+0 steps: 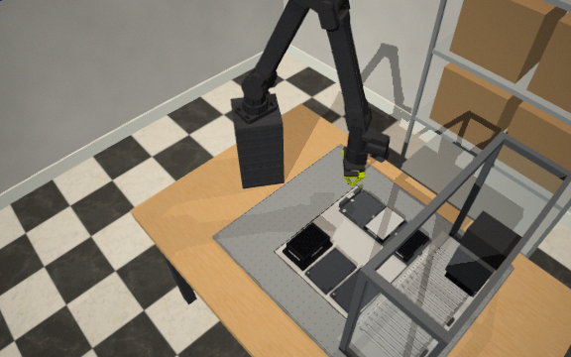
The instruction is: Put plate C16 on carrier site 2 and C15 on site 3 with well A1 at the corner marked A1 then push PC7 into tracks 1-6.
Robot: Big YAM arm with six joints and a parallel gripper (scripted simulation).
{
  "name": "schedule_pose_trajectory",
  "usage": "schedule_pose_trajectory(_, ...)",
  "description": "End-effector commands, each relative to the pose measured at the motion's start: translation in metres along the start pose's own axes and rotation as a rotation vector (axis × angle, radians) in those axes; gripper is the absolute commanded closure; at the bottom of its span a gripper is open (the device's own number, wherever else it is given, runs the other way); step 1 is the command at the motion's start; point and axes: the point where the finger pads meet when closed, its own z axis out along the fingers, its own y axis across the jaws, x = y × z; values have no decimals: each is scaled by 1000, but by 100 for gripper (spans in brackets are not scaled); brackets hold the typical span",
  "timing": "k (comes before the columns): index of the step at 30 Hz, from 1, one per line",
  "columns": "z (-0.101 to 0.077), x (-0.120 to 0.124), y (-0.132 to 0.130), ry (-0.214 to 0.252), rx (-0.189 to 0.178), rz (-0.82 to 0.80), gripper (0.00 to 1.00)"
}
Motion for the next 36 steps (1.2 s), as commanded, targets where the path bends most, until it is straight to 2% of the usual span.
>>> schedule_pose_trajectory(1,-11,-3,7,-42,16,159,20)
schedule_pose_trajectory(4,-12,4,14,-43,13,259,20)
schedule_pose_trajectory(6,-2,6,9,-25,8,339,20)
schedule_pose_trajectory(9,-8,0,5,-42,10,445,20)
schedule_pose_trajectory(12,-6,8,11,-25,6,538,20)
schedule_pose_trajectory(15,-6,8,11,-25,6,571,20)
schedule_pose_trajectory(22,-6,8,11,-26,3,804,20)
schedule_pose_trajectory(28,-7,6,11,-28,2,793,20)
schedule_pose_trajectory(29,1,8,11,-23,4,805,20)
schedule_pose_trajectory(36,14,3,8,-33,3,807,20)
